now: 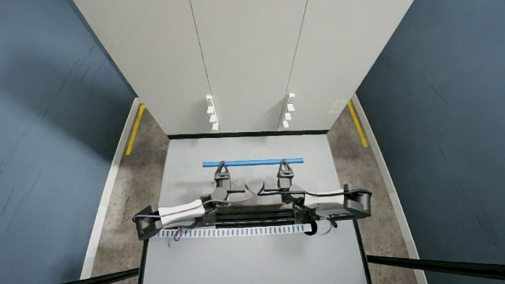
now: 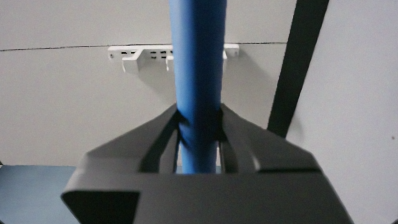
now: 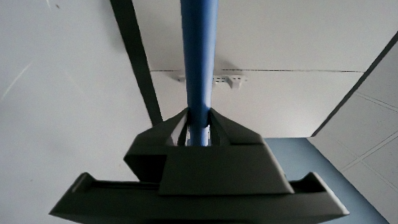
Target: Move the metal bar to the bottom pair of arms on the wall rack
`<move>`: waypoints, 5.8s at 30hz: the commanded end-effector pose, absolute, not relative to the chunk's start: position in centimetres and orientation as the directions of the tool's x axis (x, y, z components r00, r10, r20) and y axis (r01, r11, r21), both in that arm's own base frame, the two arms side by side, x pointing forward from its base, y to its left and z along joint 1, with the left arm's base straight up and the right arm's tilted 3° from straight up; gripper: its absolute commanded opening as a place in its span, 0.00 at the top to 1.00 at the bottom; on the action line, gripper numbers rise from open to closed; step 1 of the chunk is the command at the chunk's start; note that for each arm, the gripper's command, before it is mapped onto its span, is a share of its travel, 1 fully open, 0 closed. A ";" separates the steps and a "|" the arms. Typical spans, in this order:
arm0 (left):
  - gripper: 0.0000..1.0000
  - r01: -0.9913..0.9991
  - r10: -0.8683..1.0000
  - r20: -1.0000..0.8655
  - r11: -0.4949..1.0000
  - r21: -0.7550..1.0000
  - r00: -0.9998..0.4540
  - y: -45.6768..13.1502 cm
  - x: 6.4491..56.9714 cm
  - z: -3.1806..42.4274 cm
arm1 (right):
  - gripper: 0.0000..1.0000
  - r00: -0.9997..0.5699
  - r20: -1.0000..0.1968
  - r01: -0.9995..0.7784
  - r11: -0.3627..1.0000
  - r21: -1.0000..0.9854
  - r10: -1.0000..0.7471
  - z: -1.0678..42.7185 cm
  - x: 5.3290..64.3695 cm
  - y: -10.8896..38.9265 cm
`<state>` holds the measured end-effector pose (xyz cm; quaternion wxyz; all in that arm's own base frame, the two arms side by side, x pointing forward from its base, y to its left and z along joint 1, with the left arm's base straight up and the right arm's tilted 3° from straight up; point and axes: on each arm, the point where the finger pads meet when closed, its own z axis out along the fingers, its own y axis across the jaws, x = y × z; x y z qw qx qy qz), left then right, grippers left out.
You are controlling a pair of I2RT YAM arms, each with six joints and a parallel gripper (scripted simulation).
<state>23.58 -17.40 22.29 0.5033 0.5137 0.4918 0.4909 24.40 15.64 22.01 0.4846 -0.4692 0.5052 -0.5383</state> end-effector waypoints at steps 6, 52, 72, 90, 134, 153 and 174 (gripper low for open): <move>1.00 -0.008 0.999 -0.013 0.014 1.000 0.035 -17.4 24.9 22.3 | 1.00 -0.084 0.003 0.063 -0.008 -0.998 -0.996 22.0 25.8 15.6; 1.00 -0.008 0.999 -0.013 0.014 1.000 0.035 -17.7 31.5 23.5 | 1.00 -0.084 0.003 0.063 -0.008 -0.998 -0.996 23.1 32.4 15.0; 1.00 -0.008 0.999 -0.013 0.014 1.000 0.035 -17.8 34.5 23.8 | 1.00 -0.084 0.003 0.063 -0.008 -0.998 -0.996 23.4 35.4 14.7; 1.00 -0.008 0.999 -0.013 0.014 1.000 0.035 -18.0 37.2 23.9 | 1.00 -0.084 0.003 0.063 -0.008 -0.998 -0.996 23.6 38.0 14.5; 1.00 -0.008 0.999 -0.013 0.014 1.000 0.035 -18.2 43.2 24.2 | 1.00 -0.084 0.003 0.063 -0.008 -0.998 -0.996 24.0 44.0 14.0; 1.00 -0.008 0.999 -0.013 0.014 1.000 0.035 -18.2 43.5 24.3 | 1.00 -0.084 0.003 0.063 -0.008 -0.998 -0.996 24.0 44.1 14.0; 1.00 -0.008 0.999 -0.013 0.014 1.000 0.035 -18.2 44.9 24.3 | 1.00 -0.084 0.003 0.063 -0.008 -0.998 -0.996 24.0 45.2 13.9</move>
